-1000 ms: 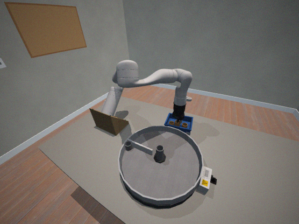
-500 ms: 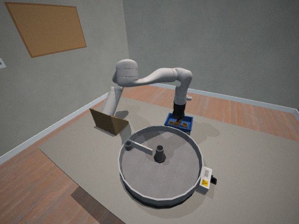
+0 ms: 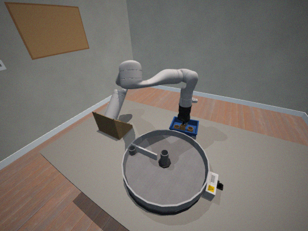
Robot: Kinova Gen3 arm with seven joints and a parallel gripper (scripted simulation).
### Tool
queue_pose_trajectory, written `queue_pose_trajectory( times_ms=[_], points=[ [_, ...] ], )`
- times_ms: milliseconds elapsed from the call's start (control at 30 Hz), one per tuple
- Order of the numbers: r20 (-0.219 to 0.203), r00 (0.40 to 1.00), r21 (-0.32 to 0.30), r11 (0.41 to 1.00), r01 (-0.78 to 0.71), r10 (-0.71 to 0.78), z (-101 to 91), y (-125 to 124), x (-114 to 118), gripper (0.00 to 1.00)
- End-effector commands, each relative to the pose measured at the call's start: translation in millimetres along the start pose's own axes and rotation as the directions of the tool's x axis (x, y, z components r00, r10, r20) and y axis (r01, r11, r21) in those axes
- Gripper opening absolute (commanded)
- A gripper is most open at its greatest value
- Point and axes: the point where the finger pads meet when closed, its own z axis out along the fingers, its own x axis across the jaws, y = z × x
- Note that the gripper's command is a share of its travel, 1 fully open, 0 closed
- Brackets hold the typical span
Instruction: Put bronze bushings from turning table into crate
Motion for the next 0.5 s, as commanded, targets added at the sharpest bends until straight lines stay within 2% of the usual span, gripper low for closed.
queue_pose_trajectory(
  times_ms=[0, 133, 300, 467],
  points=[
    [-0.002, 1.0, 0.0, 1.0, 0.0, 0.0, -1.0, 0, 1, 0.47],
    [-0.002, 1.0, 0.0, 1.0, 0.0, 0.0, -1.0, 0, 1, 0.47],
    [-0.002, 1.0, 0.0, 1.0, 0.0, 0.0, -56.5, 0, 0, 0.47],
    [-0.002, 1.0, 0.0, 1.0, 0.0, 0.0, -56.5, 0, 0, 0.47]
  ],
)
